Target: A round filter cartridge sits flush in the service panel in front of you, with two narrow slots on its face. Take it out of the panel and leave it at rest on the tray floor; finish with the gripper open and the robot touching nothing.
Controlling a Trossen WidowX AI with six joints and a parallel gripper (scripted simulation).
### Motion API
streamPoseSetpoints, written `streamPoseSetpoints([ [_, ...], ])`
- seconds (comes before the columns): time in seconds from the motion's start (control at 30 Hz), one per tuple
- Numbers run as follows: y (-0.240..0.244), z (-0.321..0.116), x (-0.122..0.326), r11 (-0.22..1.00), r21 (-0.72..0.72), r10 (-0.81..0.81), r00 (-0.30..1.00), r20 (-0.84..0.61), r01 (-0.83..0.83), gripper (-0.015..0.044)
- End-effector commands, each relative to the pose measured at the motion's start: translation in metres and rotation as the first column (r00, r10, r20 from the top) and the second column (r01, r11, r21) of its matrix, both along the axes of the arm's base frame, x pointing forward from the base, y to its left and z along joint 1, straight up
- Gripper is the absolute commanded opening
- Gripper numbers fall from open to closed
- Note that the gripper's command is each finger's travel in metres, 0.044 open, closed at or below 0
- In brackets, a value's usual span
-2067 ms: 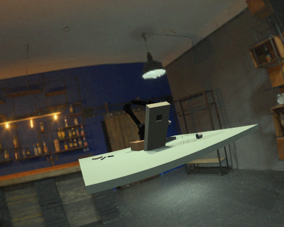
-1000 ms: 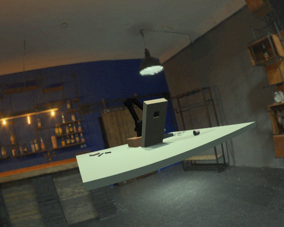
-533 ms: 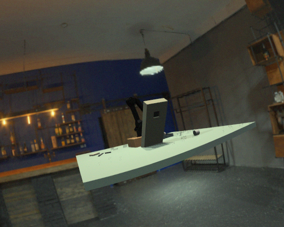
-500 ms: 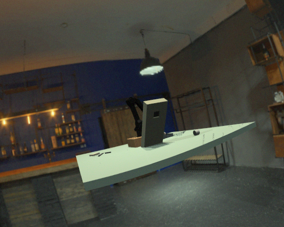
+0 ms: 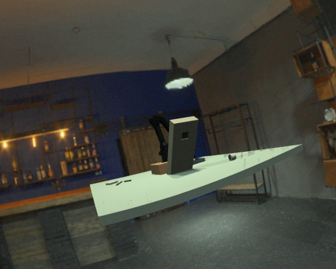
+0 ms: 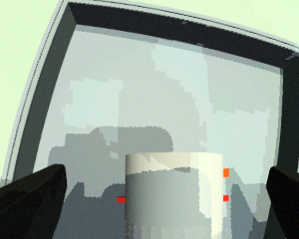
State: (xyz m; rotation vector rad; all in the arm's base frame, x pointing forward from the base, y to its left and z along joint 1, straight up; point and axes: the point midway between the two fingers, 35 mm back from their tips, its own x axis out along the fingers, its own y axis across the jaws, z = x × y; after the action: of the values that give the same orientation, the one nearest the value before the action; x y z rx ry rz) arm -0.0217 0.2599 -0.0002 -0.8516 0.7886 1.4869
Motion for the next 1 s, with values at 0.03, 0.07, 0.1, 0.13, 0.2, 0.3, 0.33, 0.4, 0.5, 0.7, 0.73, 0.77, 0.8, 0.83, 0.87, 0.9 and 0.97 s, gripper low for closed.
streamPoseSetpoints([
  [0.03, 0.003, 0.020, 0.000, 1.000, 0.001, 0.000, 1.000, 0.000, 0.000, 0.0440],
  [0.07, 0.004, 0.034, 0.000, 1.000, 0.001, 0.000, 1.000, 0.000, 0.000, 0.0440],
  [0.1, 0.003, 0.049, 0.000, 1.000, 0.001, 0.000, 1.000, 0.000, 0.000, 0.0440],
  [0.13, 0.001, 0.061, 0.000, 1.000, 0.001, 0.000, 1.000, 0.000, 0.000, 0.0440],
  [0.2, -0.001, 0.071, 0.000, 1.000, 0.001, 0.000, 1.000, 0.000, 0.000, 0.0440],
  [0.3, 0.005, 0.061, 0.000, 1.000, 0.014, -0.001, 1.000, -0.001, 0.001, 0.0440],
  [0.33, 0.005, 0.061, 0.000, 1.000, 0.014, -0.001, 1.000, -0.001, 0.001, 0.0440],
  [0.4, 0.005, 0.061, 0.000, 1.000, 0.014, -0.001, 1.000, -0.001, 0.001, 0.0440],
  [0.5, 0.005, 0.061, 0.000, 1.000, 0.014, -0.001, 1.000, -0.001, 0.001, 0.0440],
  [0.7, 0.005, 0.061, 0.000, 1.000, 0.014, -0.001, 1.000, -0.001, 0.001, 0.0440],
  [0.73, 0.005, 0.061, 0.000, 1.000, 0.014, -0.001, 1.000, -0.001, 0.001, 0.0440],
  [0.77, 0.005, 0.061, 0.000, 1.000, 0.014, -0.001, 1.000, -0.001, 0.001, 0.0440],
  [0.8, 0.005, 0.061, 0.000, 1.000, 0.014, -0.001, 1.000, -0.001, 0.001, 0.0440],
  [0.83, 0.005, 0.061, 0.000, 1.000, 0.014, -0.001, 1.000, -0.001, 0.001, 0.0440],
  [0.87, 0.005, 0.061, 0.000, 1.000, 0.014, -0.001, 1.000, -0.001, 0.001, 0.0440],
  [0.9, 0.005, 0.061, 0.000, 1.000, 0.014, -0.001, 1.000, -0.001, 0.001, 0.0440],
  [0.97, 0.005, 0.061, 0.000, 1.000, 0.014, -0.001, 1.000, -0.001, 0.001, 0.0440],
])
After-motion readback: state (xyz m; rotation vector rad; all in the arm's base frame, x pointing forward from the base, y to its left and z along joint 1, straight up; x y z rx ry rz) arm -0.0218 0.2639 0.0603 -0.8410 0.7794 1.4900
